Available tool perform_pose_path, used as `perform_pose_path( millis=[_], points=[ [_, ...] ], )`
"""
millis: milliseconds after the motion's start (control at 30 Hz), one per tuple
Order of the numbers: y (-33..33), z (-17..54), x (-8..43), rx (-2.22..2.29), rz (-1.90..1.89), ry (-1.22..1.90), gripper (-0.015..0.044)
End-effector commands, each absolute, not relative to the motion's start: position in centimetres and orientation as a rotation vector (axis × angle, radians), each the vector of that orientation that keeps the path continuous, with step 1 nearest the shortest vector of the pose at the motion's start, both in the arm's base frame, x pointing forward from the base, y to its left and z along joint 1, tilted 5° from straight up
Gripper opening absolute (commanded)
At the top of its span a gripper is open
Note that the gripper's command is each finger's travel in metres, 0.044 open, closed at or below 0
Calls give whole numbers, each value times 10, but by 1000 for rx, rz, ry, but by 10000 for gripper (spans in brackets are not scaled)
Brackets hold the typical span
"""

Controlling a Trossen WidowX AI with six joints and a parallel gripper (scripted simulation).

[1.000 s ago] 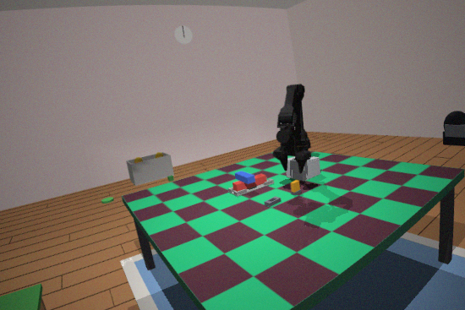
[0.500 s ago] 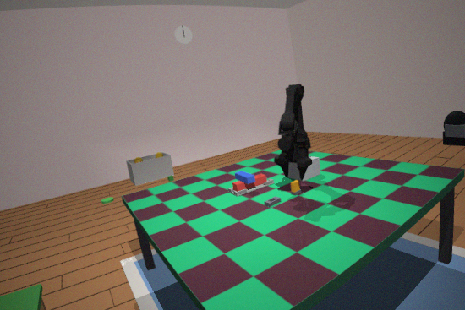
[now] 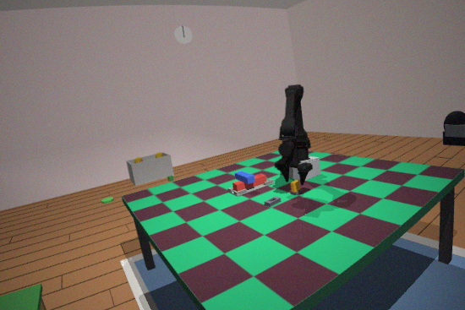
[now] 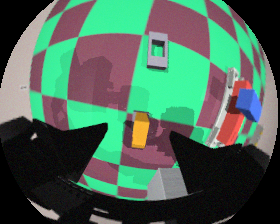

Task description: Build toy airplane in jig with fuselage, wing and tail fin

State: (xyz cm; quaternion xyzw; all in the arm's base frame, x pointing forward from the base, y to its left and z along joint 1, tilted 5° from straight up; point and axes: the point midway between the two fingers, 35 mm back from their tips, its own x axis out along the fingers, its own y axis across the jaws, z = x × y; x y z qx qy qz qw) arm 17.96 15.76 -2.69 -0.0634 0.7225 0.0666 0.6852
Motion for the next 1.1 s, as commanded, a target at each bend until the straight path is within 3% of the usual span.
perform_pose_path(
  millis=[0, 533, 1033, 1067],
  points=[
    [157, -35, 177, -139, 146, 1628, 440],
    [155, -58, 174, -139, 146, 1628, 440],
    [155, -58, 174, -139, 146, 1628, 46],
    [155, -58, 174, -139, 146, 1628, 40]
  ],
)
